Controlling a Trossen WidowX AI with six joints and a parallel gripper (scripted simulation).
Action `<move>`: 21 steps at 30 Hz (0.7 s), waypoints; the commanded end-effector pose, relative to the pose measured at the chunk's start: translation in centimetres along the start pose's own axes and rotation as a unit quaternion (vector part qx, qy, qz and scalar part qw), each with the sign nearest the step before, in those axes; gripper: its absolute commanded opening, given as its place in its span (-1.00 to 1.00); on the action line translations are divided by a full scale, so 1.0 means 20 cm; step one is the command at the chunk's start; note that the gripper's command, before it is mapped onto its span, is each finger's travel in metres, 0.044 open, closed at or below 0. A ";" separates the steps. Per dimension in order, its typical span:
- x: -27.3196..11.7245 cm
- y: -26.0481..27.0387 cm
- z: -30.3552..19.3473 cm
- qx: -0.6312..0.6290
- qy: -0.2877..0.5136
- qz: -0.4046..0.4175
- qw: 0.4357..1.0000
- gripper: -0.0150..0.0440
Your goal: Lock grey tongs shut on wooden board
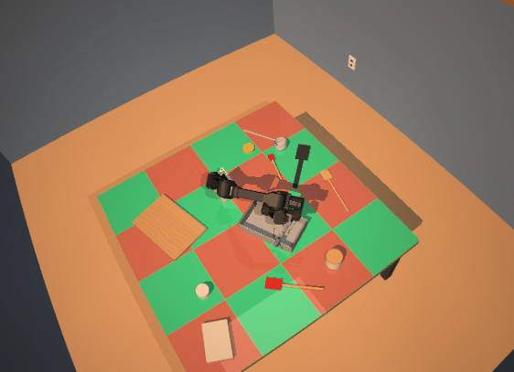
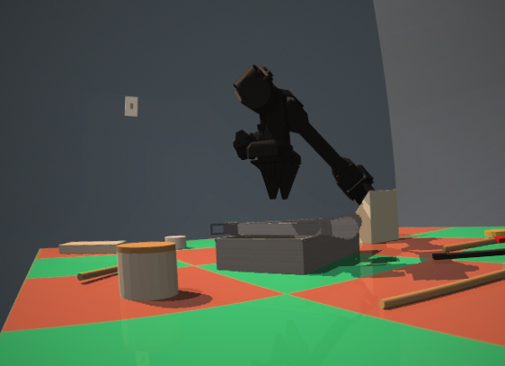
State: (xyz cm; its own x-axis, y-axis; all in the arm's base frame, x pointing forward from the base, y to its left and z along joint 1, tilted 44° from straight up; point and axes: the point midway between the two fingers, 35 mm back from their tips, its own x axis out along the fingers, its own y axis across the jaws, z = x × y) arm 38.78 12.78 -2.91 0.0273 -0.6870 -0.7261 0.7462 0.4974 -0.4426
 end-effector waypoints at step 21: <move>0.09 0.01 0.06 0.006 -0.002 0.003 1.000 1.00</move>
State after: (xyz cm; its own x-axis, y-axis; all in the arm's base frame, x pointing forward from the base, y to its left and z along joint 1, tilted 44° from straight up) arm 39.89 11.55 -3.24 0.0412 -0.6799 -0.7321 0.7614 0.4958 -0.4177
